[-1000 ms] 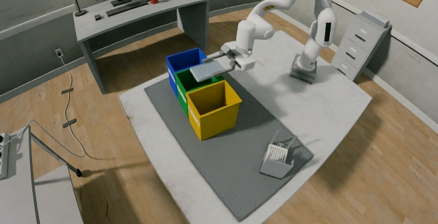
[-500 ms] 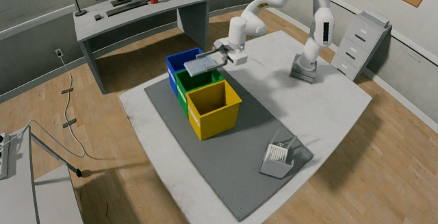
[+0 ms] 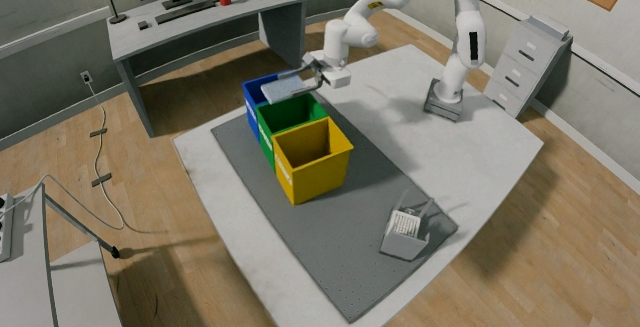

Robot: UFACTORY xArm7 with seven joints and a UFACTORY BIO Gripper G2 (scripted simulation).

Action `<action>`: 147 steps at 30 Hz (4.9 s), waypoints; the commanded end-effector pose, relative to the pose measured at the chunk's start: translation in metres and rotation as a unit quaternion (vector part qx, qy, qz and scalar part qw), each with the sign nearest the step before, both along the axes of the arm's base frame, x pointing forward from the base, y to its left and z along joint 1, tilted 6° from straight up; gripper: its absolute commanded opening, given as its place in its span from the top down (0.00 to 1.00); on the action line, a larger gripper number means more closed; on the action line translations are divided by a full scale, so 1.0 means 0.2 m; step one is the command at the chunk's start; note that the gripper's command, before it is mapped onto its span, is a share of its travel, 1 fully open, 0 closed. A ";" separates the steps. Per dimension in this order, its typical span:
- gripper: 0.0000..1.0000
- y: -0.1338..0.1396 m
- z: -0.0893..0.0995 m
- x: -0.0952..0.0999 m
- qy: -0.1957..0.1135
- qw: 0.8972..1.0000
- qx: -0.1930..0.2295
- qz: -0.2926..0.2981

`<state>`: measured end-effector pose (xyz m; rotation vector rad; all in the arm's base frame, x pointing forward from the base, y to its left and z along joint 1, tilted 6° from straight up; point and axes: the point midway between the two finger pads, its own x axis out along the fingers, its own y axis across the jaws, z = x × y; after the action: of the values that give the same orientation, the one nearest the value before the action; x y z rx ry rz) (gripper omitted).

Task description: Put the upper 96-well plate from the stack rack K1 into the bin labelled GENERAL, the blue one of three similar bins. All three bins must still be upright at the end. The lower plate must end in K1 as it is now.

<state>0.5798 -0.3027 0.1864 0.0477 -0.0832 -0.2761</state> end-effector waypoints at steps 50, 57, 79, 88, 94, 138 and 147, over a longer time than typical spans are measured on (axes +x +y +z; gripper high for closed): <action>1.00 -0.31 -0.01 0.00 -0.001 1.000 -0.001 0.000; 1.00 -0.30 -0.02 0.00 -0.001 1.000 -0.001 0.000; 1.00 -0.30 -0.18 0.01 -0.001 1.000 -0.001 0.000; 1.00 -0.30 -0.18 0.01 -0.001 1.000 -0.001 0.000; 1.00 -0.30 -0.18 0.01 -0.001 1.000 -0.001 0.000; 0.82 -0.30 -0.16 0.01 -0.001 1.000 -0.001 0.000; 0.82 -0.30 -0.09 0.00 -0.001 1.000 -0.001 0.000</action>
<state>0.5811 -0.3623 0.1588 0.0483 -0.0831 -0.2753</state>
